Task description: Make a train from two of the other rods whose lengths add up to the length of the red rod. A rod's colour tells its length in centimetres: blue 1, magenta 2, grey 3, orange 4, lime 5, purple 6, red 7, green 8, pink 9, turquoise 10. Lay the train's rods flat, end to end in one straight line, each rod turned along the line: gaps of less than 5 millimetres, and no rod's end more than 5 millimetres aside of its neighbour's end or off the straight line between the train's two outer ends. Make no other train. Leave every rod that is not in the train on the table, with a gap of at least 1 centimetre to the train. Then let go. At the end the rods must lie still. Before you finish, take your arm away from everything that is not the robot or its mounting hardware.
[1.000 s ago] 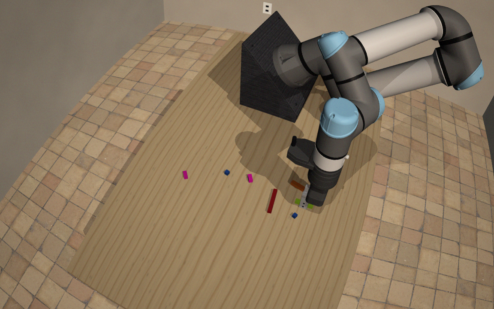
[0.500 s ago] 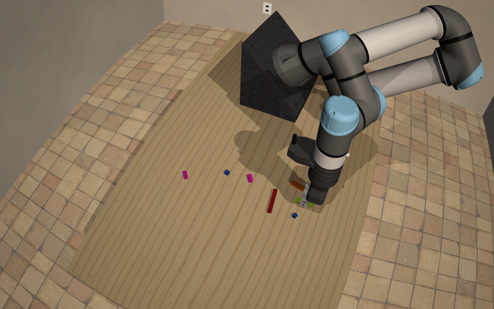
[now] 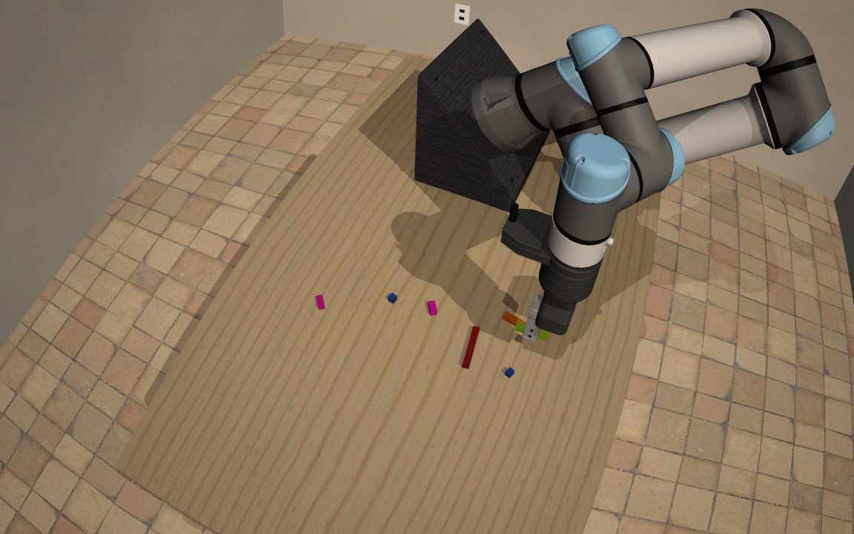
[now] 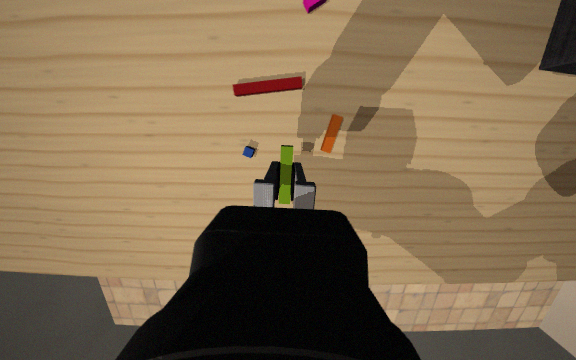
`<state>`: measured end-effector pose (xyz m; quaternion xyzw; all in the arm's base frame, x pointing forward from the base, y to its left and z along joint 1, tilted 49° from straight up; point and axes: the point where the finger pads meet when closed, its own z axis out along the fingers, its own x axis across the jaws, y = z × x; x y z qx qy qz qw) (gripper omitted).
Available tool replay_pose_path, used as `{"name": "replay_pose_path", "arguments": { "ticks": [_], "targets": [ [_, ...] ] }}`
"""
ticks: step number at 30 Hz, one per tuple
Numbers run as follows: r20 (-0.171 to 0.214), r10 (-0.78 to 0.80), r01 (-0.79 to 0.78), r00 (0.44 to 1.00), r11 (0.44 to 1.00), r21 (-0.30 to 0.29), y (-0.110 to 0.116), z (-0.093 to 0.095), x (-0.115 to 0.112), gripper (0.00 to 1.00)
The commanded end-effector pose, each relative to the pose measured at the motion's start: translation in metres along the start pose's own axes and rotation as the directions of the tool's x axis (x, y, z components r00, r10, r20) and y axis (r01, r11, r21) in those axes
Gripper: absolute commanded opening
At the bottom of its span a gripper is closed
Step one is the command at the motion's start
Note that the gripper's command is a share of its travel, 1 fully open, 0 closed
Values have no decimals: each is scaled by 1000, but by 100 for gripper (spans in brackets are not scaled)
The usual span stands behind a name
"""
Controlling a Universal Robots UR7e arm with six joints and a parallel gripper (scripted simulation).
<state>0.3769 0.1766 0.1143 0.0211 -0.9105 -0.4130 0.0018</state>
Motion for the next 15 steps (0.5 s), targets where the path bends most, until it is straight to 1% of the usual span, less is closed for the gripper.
{"name": "replay_pose_path", "arguments": {
  "ticks": [1,7,15],
  "targets": [
    [-1,-1,1,1000,1000,-1,0,-21,0,24],
    [-1,-1,1,1000,1000,-1,0,-40,0,24],
    [-1,-1,1,1000,1000,-1,0,-46,0,24]
  ]
}}
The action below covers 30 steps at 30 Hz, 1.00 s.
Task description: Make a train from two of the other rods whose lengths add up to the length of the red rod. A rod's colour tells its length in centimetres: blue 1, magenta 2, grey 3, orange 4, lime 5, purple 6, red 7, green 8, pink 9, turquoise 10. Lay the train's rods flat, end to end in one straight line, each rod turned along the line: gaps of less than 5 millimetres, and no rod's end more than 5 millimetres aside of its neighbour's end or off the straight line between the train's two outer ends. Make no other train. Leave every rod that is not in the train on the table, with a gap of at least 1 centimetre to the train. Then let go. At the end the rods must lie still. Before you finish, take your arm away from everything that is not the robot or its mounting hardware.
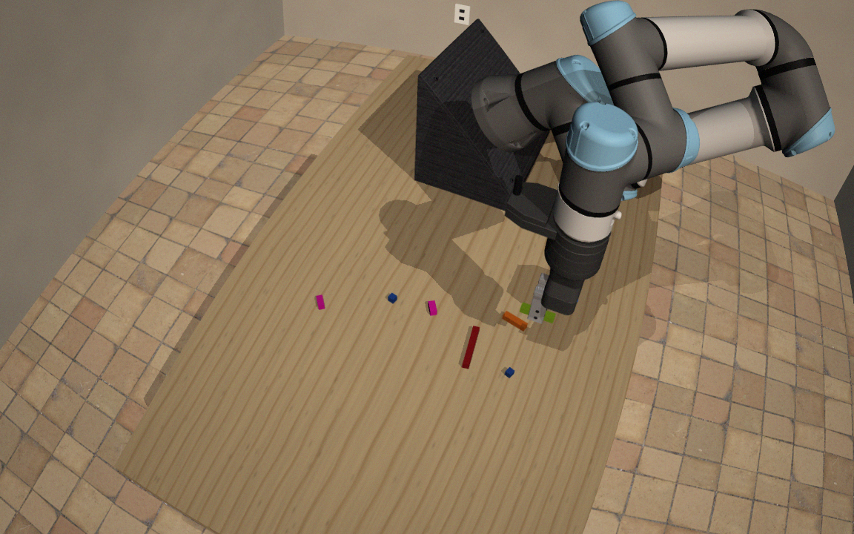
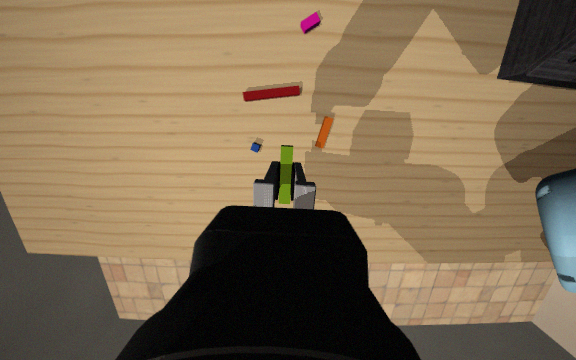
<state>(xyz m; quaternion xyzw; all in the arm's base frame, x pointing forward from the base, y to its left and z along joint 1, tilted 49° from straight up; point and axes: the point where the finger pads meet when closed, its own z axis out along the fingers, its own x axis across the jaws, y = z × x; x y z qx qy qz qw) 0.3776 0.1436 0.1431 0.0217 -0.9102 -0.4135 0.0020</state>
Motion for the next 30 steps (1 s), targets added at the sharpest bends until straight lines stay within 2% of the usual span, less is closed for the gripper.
{"name": "replay_pose_path", "arguments": {
  "ticks": [1,15,21,26,28,30],
  "targets": [
    [0,0,0,1000,1000,0,0,-2,0,24],
    [0,36,-36,999,999,0,-5,-2,-1,24],
    [1,213,-213,977,977,2,-30,-4,-6,24],
    [1,410,-410,912,912,2,-59,-5,-10,24],
    [1,410,-410,912,912,2,-59,-5,-10,24],
    [2,504,-504,863,863,2,-73,-5,-11,24]
  ]
}}
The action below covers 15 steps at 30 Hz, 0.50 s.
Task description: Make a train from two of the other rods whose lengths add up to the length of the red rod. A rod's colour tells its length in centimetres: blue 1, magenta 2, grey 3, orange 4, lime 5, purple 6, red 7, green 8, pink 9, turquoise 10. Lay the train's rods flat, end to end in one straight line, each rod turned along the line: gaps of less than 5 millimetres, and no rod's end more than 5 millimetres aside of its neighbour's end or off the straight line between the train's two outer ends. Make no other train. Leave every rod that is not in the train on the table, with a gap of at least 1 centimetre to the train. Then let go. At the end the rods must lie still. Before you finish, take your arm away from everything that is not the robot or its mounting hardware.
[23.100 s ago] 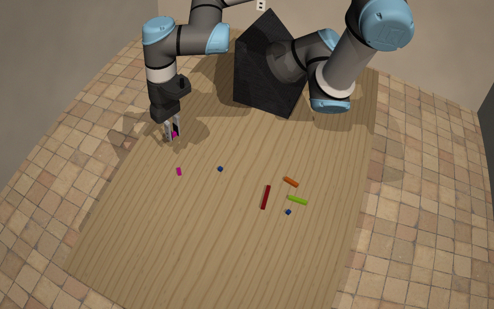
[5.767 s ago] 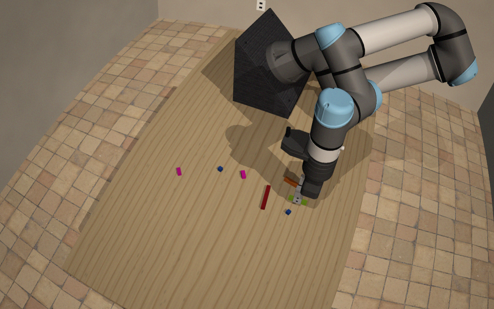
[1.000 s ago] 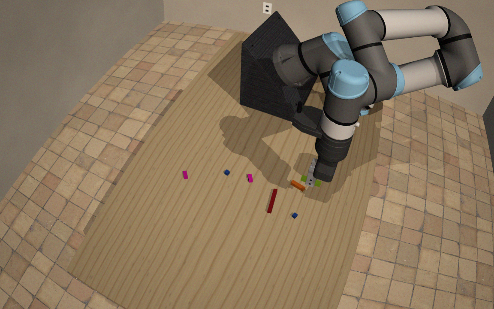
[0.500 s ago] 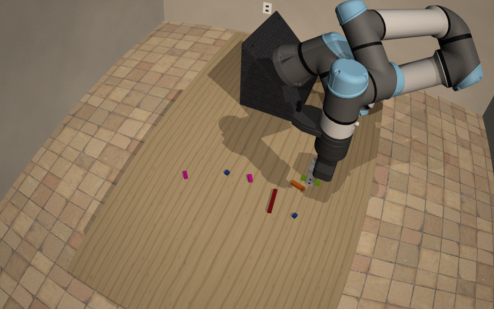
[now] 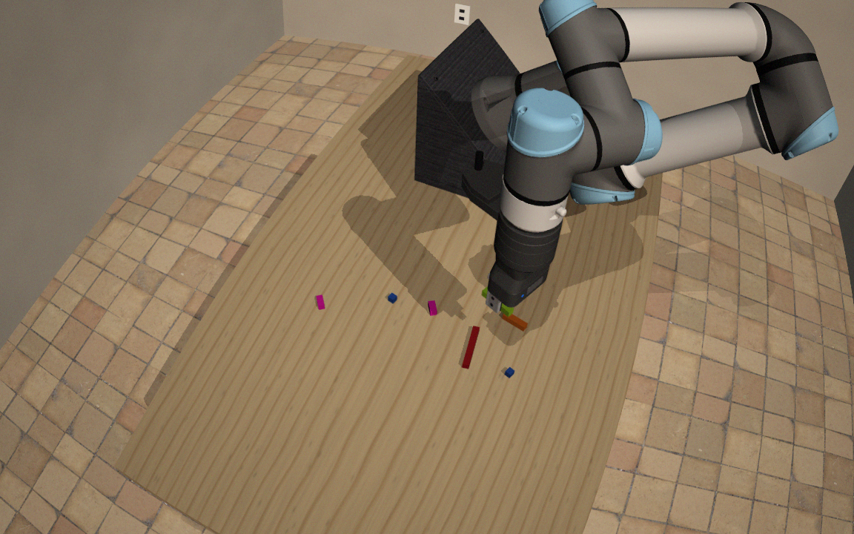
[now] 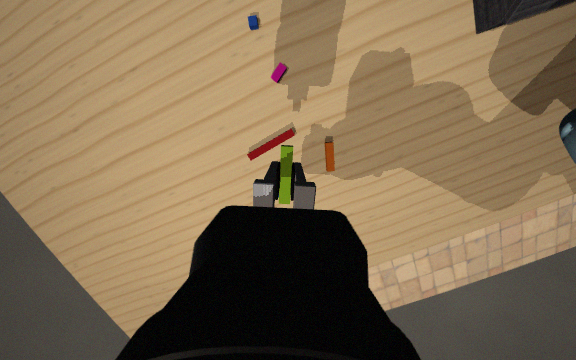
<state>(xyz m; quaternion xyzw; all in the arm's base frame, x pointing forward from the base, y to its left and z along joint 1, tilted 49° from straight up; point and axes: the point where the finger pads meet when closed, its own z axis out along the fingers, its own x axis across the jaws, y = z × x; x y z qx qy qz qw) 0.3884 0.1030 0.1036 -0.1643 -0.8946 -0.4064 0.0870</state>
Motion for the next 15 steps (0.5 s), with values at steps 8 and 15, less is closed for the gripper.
{"name": "replay_pose_path", "arguments": {
  "ticks": [8,15],
  "targets": [
    [5,423,-423,906,906,3,-52,0,-28,24],
    [4,544,-544,839,839,2,-69,1,-35,24]
  ]
}}
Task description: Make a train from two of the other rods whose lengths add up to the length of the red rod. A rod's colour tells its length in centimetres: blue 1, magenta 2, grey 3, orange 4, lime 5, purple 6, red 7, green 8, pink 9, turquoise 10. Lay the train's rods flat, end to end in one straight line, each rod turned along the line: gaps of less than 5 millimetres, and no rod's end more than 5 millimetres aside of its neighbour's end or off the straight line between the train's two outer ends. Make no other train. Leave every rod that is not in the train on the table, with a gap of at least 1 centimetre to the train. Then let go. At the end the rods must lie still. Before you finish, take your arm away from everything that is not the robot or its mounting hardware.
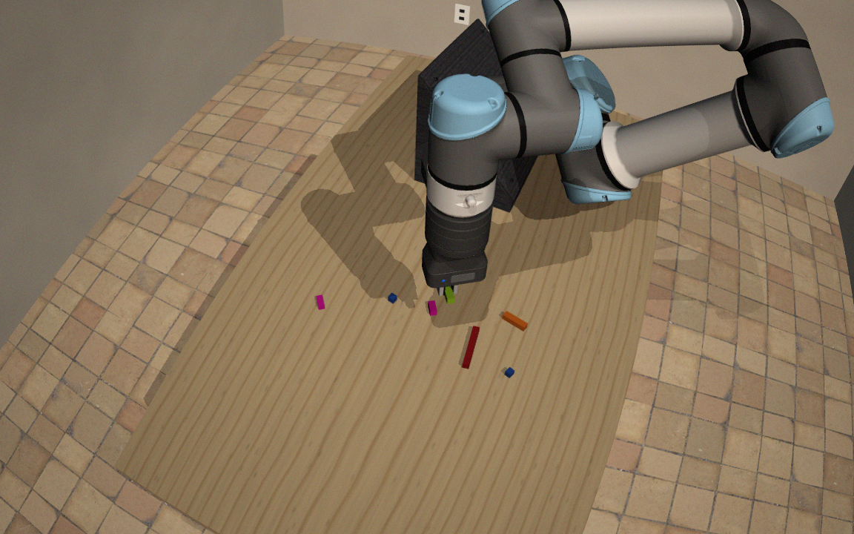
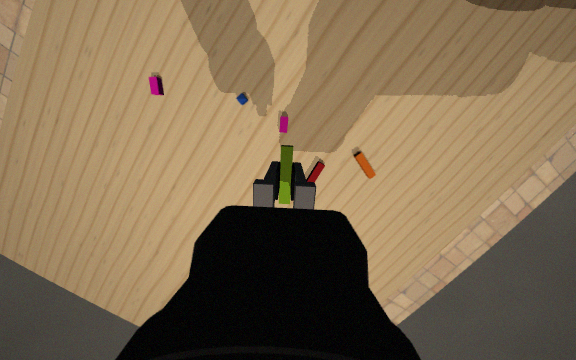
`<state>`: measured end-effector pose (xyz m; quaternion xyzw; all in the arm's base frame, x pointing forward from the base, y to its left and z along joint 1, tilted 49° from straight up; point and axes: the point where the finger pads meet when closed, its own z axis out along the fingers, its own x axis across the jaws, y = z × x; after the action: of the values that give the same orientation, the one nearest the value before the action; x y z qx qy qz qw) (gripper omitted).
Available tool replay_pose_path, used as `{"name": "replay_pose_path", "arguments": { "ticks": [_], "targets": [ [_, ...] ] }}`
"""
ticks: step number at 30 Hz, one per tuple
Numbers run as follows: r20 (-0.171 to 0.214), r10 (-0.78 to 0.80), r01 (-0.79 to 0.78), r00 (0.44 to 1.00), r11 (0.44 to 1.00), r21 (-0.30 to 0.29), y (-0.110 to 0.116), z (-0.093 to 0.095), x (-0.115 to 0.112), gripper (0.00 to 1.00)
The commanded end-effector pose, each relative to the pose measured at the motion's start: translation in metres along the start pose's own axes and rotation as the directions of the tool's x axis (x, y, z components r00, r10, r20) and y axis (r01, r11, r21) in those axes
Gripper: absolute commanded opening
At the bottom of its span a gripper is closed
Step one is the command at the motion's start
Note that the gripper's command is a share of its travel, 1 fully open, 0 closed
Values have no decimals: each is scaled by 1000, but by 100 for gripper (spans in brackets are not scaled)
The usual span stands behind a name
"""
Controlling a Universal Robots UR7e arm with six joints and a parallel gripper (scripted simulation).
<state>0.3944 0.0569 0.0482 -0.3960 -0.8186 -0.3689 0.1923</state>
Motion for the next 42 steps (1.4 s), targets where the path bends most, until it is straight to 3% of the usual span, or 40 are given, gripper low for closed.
{"name": "replay_pose_path", "arguments": {
  "ticks": [1,24,34,42],
  "targets": [
    [5,52,-52,999,999,2,-3,0,-6,24],
    [5,74,-74,997,997,2,-5,4,-8,24],
    [5,74,-74,997,997,2,-5,28,-9,24],
    [5,74,-74,997,997,2,-5,64,-9,24]
  ]
}}
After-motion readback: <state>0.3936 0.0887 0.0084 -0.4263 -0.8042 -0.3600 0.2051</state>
